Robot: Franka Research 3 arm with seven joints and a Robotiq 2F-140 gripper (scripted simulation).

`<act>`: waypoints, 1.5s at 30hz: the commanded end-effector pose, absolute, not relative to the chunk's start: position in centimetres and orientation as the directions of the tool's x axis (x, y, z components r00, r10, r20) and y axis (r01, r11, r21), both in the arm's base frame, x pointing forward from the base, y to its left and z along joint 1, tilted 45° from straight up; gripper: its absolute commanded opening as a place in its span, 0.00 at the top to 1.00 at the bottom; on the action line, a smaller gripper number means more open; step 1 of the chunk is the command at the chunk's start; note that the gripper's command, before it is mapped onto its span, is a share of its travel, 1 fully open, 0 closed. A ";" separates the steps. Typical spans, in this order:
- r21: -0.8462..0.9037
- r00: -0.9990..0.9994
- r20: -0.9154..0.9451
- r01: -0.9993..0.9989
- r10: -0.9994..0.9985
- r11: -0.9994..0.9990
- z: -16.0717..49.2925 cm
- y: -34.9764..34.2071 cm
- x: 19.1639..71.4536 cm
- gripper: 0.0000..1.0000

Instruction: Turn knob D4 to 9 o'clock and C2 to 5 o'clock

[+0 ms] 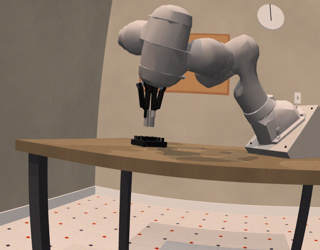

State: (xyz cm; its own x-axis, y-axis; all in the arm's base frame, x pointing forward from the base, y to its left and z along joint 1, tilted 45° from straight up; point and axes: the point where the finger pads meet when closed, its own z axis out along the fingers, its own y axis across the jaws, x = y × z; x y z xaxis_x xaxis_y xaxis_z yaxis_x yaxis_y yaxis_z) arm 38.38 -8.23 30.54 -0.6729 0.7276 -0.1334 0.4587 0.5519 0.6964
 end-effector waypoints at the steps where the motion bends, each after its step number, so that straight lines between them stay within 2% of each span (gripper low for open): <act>1: 0.697 -0.669 -0.134 0.461 0.731 0.549 30.3 -8.1 38.7 0.88; 45: 0.697 -0.669 -0.134 0.461 0.731 0.549 28.2 -6.9 40.5 0.88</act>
